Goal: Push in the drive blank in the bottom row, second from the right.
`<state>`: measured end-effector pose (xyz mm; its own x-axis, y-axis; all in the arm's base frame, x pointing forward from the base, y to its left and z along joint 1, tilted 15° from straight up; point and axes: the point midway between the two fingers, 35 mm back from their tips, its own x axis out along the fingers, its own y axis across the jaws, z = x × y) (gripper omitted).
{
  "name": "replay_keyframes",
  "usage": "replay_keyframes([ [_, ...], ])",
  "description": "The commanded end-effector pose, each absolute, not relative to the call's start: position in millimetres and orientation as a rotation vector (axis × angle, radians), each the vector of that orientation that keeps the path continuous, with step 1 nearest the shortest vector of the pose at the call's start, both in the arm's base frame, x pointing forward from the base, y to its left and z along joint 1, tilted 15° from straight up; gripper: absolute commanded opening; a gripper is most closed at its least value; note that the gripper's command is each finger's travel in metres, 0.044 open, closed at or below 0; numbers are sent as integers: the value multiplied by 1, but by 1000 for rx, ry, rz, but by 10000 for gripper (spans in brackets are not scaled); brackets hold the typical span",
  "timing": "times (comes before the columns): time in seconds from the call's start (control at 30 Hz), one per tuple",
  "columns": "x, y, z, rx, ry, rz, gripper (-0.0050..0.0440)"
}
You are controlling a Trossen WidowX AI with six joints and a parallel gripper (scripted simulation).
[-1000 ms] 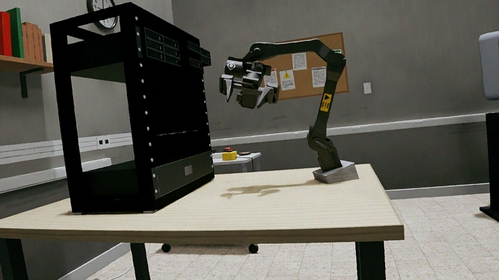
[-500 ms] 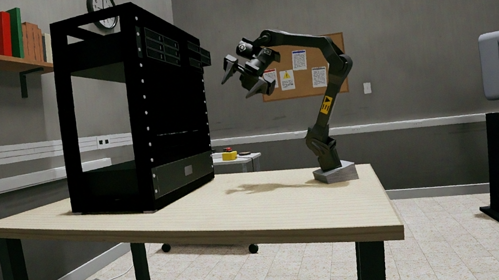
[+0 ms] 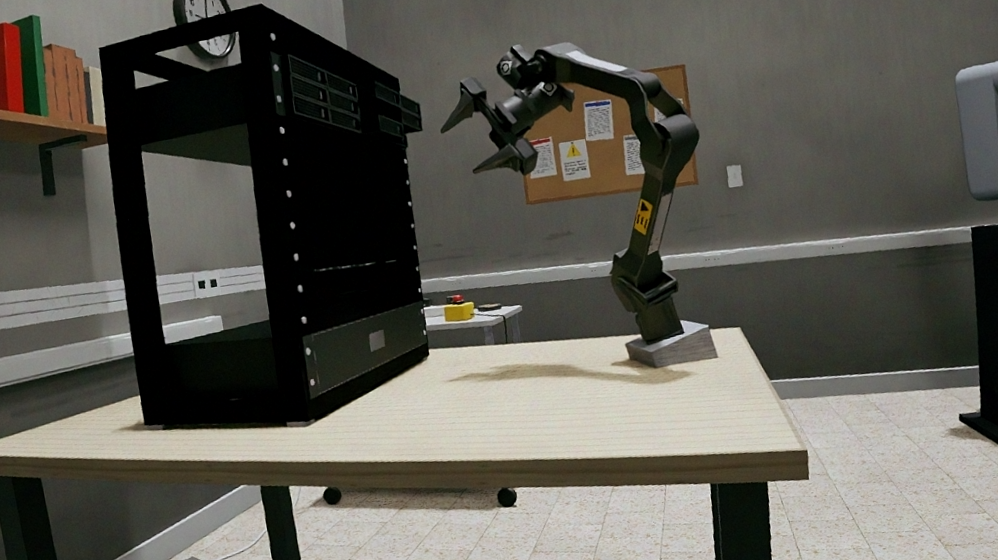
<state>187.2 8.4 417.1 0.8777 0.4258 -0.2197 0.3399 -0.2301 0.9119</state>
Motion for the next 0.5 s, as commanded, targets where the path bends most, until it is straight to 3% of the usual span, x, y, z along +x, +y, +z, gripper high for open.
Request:
replay_keyframes([
  [0.0, 185, -10, 436, 1812, 432, 119, 440],
  [0.47, 191, -45, 463, 1764, 148, 134, 440],
])
